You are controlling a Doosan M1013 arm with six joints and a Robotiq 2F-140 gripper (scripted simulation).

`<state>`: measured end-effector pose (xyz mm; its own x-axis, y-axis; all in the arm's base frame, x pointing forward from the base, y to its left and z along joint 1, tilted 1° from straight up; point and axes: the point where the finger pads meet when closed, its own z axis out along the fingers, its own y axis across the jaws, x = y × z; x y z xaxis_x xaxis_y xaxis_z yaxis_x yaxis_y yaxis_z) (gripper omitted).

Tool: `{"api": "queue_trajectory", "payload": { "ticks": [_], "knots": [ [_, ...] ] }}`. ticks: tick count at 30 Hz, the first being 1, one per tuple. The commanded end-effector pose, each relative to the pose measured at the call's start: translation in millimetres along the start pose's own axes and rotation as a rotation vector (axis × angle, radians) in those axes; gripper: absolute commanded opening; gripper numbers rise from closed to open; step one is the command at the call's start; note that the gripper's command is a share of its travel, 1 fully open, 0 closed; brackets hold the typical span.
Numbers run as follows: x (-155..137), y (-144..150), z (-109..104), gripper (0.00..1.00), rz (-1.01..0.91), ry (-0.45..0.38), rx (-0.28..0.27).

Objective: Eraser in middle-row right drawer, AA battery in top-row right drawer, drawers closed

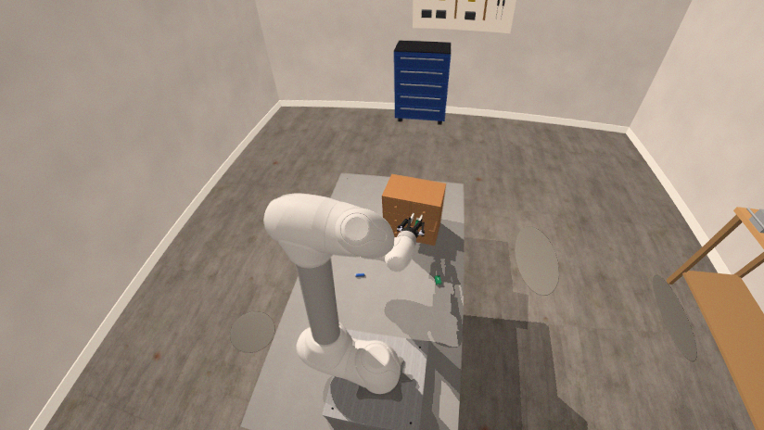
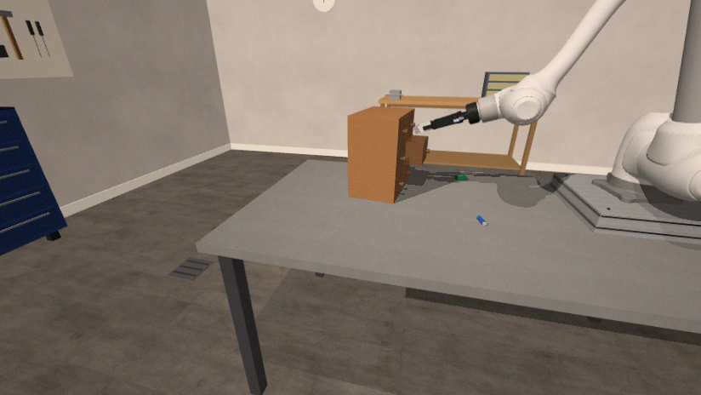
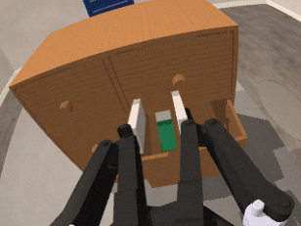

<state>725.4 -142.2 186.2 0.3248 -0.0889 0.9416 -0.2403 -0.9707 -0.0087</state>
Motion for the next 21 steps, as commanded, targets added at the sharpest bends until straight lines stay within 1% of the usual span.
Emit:
{"api": "queue_trajectory", "payload": {
  "ticks": [1, 15, 21],
  "knots": [
    [0.1, 0.0, 0.0, 1.00, 0.000, 0.000, 0.000],
    [0.0, 0.0, -0.4, 1.00, 0.000, 0.000, 0.000],
    [-1.5, 0.0, -5.4, 1.00, 0.000, 0.000, 0.000]
  ]
}}
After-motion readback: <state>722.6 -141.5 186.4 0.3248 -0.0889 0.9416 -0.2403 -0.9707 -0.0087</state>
